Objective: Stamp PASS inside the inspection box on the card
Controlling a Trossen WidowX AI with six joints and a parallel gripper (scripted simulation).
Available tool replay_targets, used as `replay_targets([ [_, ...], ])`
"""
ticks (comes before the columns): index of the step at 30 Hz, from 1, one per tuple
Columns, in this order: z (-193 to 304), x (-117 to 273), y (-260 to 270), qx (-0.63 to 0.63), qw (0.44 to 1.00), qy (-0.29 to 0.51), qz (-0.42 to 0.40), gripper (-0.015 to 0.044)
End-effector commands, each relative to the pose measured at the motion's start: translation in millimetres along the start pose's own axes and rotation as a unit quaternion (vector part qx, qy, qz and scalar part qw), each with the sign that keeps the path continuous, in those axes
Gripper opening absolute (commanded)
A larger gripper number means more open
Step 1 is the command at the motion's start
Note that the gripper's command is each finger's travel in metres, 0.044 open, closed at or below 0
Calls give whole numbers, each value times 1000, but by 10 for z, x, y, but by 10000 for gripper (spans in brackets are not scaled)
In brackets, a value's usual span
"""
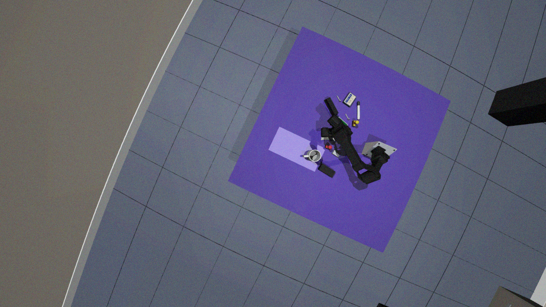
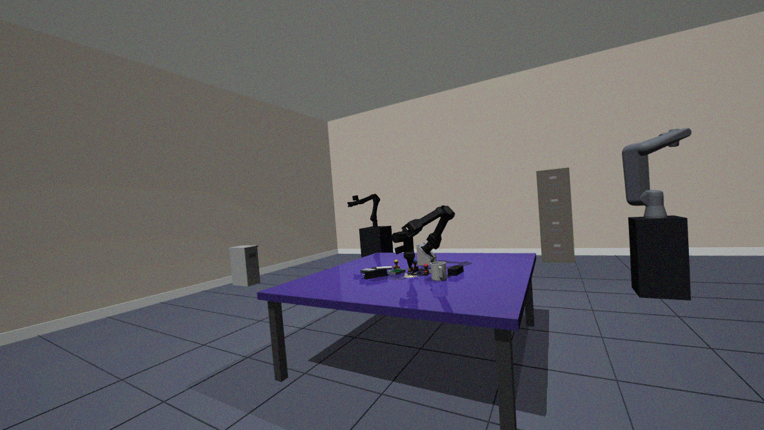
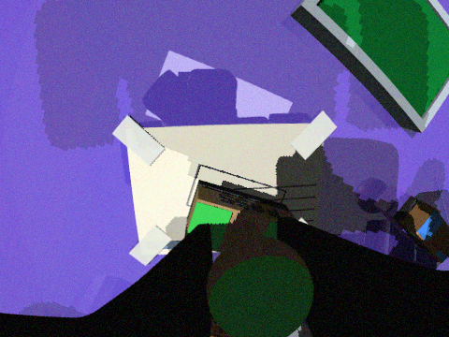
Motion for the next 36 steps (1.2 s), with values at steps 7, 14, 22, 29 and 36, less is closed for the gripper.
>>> replay_targets([
  [7,10,-84,-16,-4,1000,3,0,0],
  [14,14,-129,-19,-4,1000,3,0,0],
  [22,20,-180,-22,-3,1000,3,0,0],
  [29,21,-196,-26,-3,1000,4,-2,0],
  [36,21,-199,-26,-3,1000,4,-2,0],
])
Point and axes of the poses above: the point midway between the two fingers, 35 mm back from their tips, its own x axis back along the fingers, its own y axis across the jaws, z = x × y, the point moved 9 cm from there along x, back along the fingers, and after that the axes turned 3 degrees about x, right-handed, at the moved point
